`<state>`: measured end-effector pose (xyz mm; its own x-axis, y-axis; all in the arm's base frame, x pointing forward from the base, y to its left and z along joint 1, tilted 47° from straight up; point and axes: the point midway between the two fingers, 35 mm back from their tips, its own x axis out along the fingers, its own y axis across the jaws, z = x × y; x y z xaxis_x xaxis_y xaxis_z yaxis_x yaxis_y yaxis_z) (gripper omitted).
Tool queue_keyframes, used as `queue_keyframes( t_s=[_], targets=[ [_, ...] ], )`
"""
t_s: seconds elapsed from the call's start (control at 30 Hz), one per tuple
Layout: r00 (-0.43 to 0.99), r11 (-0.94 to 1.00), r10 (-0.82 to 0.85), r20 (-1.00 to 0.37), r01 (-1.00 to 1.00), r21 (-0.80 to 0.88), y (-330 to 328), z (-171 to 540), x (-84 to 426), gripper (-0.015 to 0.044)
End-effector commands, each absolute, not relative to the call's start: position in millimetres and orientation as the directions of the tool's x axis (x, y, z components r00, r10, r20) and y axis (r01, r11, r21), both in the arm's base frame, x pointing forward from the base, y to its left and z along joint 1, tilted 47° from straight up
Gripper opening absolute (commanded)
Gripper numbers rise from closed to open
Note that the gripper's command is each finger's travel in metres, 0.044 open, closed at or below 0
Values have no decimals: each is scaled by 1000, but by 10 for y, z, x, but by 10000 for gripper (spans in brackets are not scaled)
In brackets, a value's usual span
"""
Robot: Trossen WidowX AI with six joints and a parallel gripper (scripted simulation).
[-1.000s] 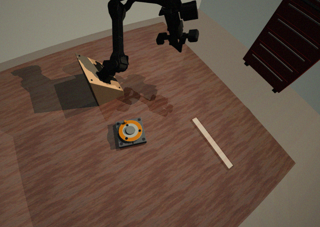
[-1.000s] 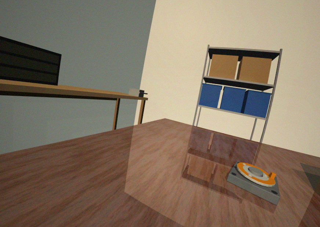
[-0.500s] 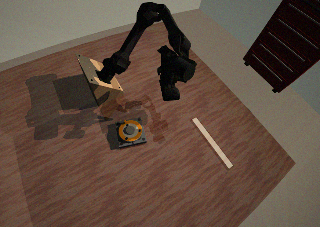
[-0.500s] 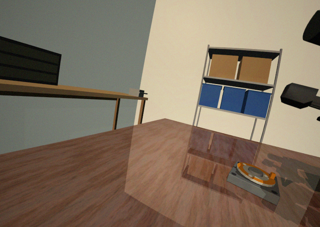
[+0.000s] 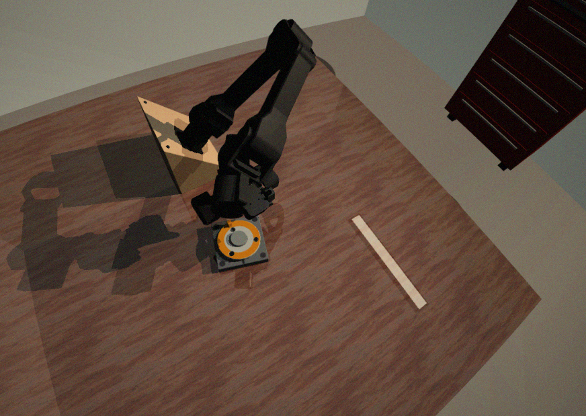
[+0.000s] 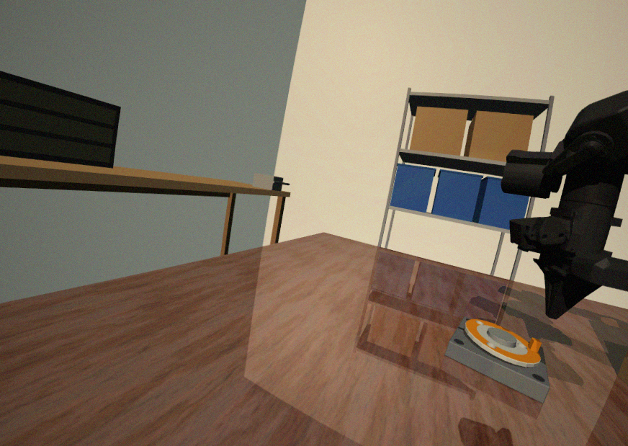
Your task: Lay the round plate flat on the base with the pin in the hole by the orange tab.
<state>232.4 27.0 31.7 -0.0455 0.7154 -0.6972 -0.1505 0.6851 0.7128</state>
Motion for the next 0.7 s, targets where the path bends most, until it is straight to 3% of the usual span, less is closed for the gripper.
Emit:
queue_keyframes(
  t_s=[0.0,0.67],
  targets=[
    [-63,679,728,-683,-67,731,248,202,2252,0],
    [-63,678,729,-681,-68,732,590,-138,2216,0]
  ],
)
